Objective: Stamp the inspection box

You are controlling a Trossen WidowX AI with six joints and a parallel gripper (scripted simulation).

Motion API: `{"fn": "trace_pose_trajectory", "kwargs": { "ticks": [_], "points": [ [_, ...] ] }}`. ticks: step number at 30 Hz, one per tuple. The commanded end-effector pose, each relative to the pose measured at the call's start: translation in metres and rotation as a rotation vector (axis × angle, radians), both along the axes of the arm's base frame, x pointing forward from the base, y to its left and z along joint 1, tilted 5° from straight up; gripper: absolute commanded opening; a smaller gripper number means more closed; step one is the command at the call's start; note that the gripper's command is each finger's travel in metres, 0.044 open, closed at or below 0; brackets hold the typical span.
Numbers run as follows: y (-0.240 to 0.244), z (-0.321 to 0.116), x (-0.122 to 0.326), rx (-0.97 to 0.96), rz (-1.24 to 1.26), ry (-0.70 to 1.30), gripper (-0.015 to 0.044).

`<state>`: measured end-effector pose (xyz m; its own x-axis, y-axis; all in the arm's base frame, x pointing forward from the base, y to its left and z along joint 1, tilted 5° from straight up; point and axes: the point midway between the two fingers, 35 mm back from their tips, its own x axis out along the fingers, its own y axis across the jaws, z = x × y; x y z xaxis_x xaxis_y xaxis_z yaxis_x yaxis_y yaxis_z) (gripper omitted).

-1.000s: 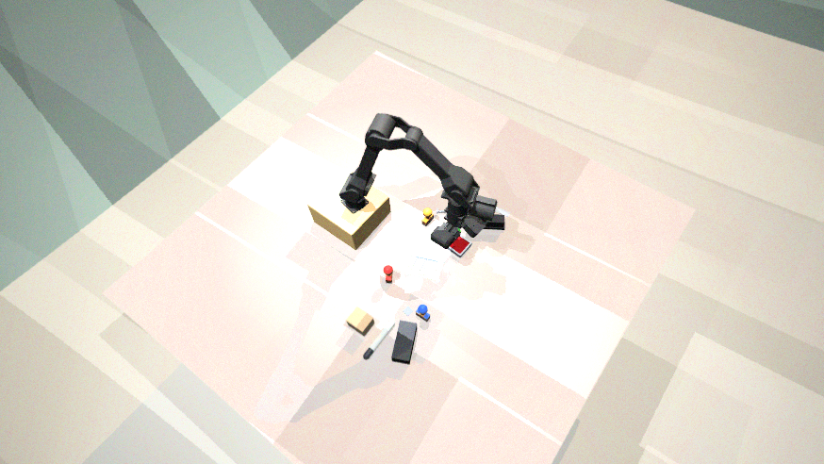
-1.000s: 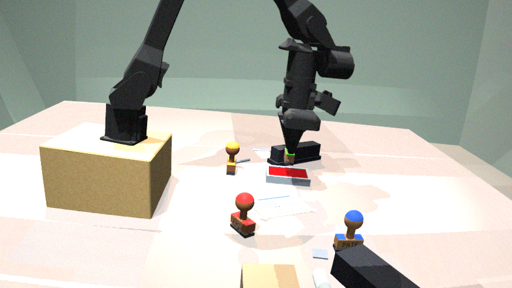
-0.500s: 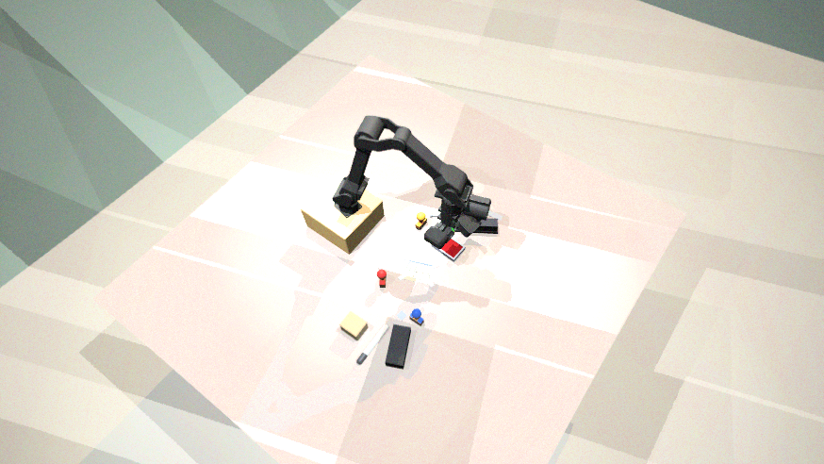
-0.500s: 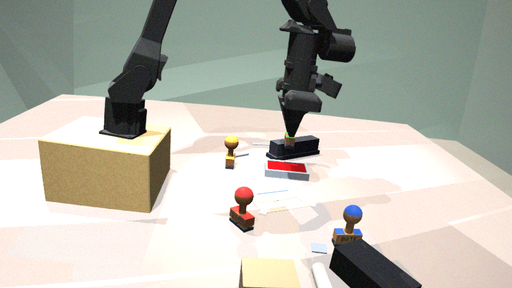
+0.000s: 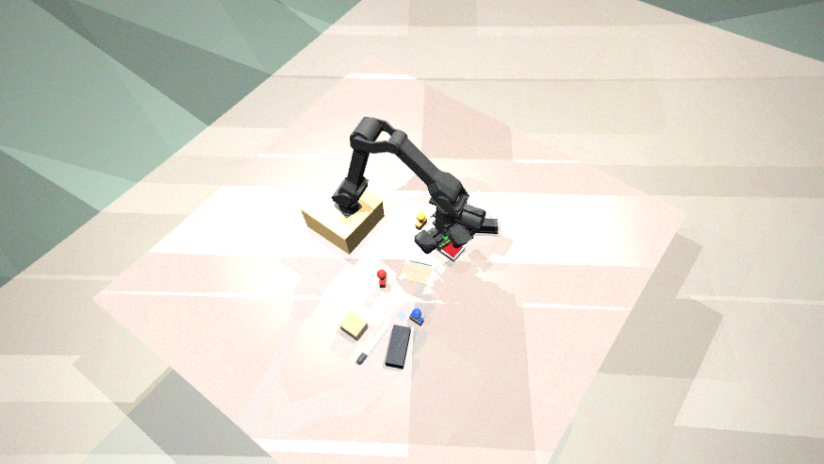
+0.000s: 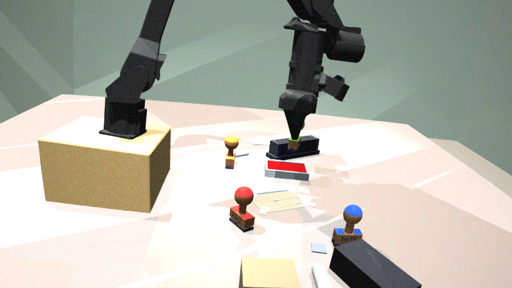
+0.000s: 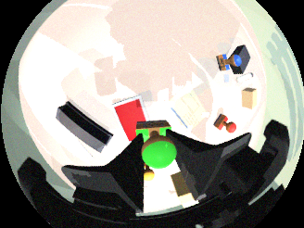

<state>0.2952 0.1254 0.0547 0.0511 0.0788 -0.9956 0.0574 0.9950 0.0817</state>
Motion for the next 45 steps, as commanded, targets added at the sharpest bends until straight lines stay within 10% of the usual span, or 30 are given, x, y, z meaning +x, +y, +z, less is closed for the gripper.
{"fn": "trace_pose_trajectory", "kwargs": {
  "ticks": [1,21,45],
  "points": [
    [-0.017,0.001,0.003,0.011,-0.139,0.004,0.0],
    [-0.099,-0.005,0.005,0.041,-0.792,0.054,0.0],
    [-0.099,-0.019,0.007,0.041,-0.797,0.054,0.0]
  ]
}}
